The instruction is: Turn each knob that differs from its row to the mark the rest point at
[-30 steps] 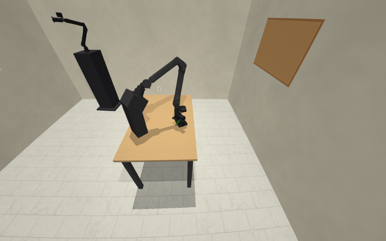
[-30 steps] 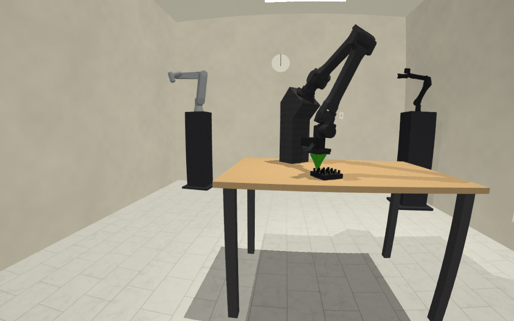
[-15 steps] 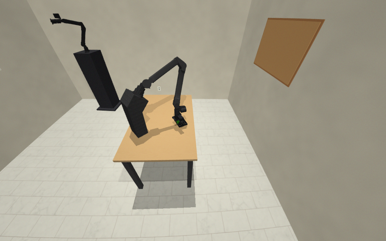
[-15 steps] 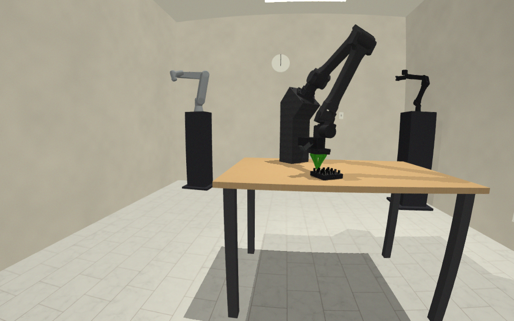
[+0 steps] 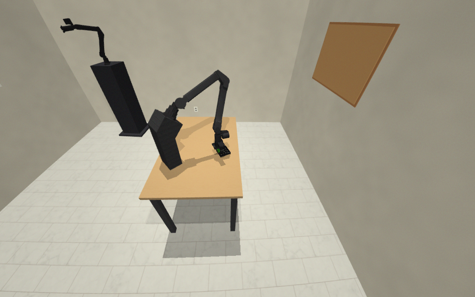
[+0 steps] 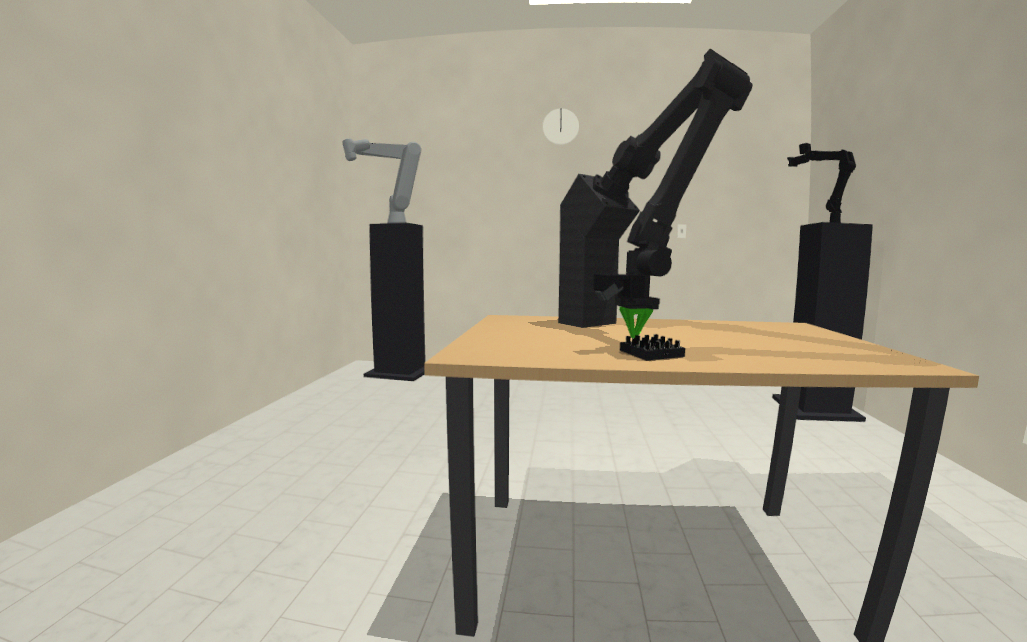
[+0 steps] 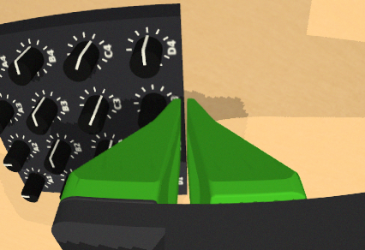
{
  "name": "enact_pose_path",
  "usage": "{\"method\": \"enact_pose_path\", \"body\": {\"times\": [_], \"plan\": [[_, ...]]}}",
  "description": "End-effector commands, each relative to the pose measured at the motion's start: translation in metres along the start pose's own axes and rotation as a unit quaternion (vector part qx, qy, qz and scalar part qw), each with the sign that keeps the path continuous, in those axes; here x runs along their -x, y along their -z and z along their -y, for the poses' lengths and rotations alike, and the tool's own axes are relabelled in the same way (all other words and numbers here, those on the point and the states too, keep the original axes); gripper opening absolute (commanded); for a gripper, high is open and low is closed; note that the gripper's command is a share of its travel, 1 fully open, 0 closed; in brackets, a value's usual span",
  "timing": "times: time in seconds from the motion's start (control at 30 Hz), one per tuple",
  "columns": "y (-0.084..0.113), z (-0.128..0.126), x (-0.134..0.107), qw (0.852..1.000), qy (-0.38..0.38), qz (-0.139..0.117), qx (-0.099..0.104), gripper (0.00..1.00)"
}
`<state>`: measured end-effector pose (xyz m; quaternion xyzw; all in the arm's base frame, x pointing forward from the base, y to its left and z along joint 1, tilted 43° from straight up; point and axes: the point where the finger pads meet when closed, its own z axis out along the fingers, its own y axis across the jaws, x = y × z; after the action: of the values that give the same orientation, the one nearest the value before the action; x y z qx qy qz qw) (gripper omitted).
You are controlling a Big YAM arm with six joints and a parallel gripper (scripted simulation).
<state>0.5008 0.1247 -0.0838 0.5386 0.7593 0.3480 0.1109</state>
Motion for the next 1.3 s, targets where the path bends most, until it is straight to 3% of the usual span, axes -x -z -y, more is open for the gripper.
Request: {"method": "enact_pose_path", "body": {"times": [0.0, 0.67, 0.7, 1.27], "plan": [[0.0015, -0.0079, 0.0104, 1.0, -0.017, 0.009, 0.011, 0.03], [0.0015, -0.0079, 0.0104, 1.0, -0.019, 0.009, 0.011, 0.03], [0.0015, -0.0079, 0.0104, 1.0, -0.019, 0.009, 0.011, 0.18], [0.0021, -0.0093, 0.0098, 1.0, -0.017, 0.008, 0.013, 0.18]]}}
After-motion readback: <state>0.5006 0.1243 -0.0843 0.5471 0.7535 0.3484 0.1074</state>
